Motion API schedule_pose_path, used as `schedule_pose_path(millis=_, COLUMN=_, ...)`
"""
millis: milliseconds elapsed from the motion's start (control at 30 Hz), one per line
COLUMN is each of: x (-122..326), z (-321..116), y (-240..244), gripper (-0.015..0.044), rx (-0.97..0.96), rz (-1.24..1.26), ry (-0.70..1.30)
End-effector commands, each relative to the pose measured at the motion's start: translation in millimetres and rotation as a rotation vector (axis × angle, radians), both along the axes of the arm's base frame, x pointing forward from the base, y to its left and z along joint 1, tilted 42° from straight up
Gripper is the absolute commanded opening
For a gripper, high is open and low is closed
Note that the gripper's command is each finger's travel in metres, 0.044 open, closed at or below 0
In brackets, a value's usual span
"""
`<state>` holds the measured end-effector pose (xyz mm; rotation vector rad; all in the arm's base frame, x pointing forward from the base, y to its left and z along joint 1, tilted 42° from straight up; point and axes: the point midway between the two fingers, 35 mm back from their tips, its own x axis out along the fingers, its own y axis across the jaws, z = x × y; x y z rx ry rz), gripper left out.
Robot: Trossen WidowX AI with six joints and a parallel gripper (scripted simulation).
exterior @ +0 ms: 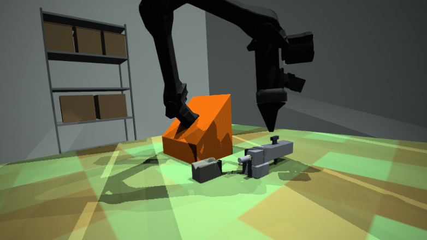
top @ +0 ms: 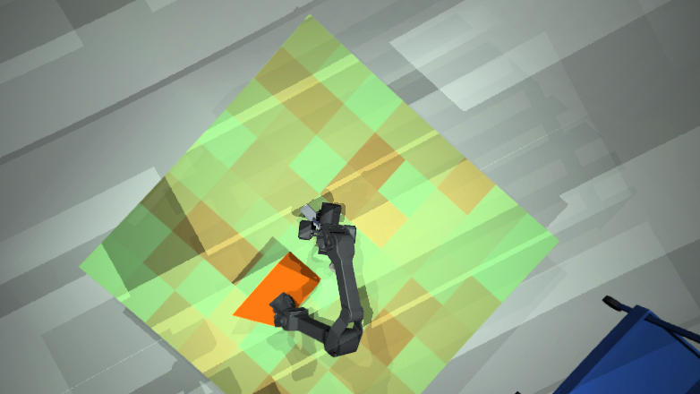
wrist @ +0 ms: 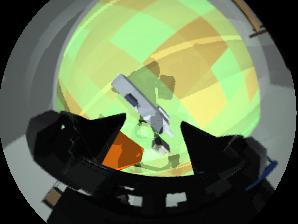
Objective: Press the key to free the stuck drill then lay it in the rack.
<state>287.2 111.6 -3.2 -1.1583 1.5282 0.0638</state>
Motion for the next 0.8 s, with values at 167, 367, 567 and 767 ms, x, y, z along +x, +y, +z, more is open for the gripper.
schedule_pose_path(millis=167, x=0, z=24, y=-94, gripper=0.044, rx=-0.152, rz=0.57, ry=0.46)
schedule_pose_path(millis=367, x=-3, z=28, y=-112, gripper=0.044, rx=-0.186, rz=0.679, ry=0.56)
schedule_pose_path(millis=567, x=-3, z=28, y=-112, gripper=0.044, rx=-0.186, rz=0.679, ry=0.56)
schedule_pose_path(millis=767, x=-3, z=28, y=-112, gripper=0.044, rx=-0.186, rz=0.679, ry=0.56)
